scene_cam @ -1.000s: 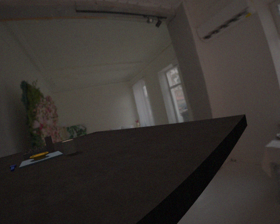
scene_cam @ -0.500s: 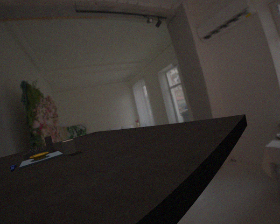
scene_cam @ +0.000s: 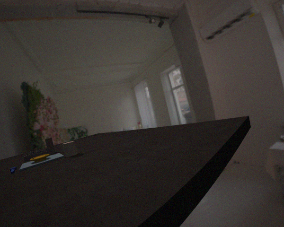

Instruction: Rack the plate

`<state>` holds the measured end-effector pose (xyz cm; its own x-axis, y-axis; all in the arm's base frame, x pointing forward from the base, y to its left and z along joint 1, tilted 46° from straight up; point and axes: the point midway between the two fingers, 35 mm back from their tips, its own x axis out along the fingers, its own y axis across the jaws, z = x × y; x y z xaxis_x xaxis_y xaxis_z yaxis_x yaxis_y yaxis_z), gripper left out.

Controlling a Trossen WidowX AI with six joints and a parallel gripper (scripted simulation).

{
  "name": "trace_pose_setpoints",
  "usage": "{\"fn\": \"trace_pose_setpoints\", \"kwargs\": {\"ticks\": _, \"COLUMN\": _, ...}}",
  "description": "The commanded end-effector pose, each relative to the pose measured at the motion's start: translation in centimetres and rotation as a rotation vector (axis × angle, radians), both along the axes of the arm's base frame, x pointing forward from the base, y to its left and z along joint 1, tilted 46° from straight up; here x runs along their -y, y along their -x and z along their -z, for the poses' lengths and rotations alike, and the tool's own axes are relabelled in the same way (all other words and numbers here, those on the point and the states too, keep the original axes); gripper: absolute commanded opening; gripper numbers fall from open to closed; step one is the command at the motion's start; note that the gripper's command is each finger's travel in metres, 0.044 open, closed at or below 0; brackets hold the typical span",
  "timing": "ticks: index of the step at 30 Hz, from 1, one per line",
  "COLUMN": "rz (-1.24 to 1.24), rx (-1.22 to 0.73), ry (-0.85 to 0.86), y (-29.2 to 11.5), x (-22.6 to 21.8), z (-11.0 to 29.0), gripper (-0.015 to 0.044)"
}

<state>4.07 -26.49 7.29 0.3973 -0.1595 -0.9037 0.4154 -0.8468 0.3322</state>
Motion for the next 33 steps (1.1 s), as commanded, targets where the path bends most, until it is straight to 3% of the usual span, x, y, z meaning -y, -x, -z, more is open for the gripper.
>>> {"fn": "trace_pose_setpoints", "kwargs": {"ticks": 1, "rz": -0.131, "rx": 0.003, "ry": -0.001, "y": -1.3, "x": -0.1, "z": 0.4, "gripper": 0.0400}}
{"fn": "trace_pose_setpoints", "kwargs": {"ticks": 33, "rz": -1.198, "rx": 0.132, "ry": 0.089, "y": -12.2, "x": -2.4, "z": 3.4, "gripper": 0.0400}}
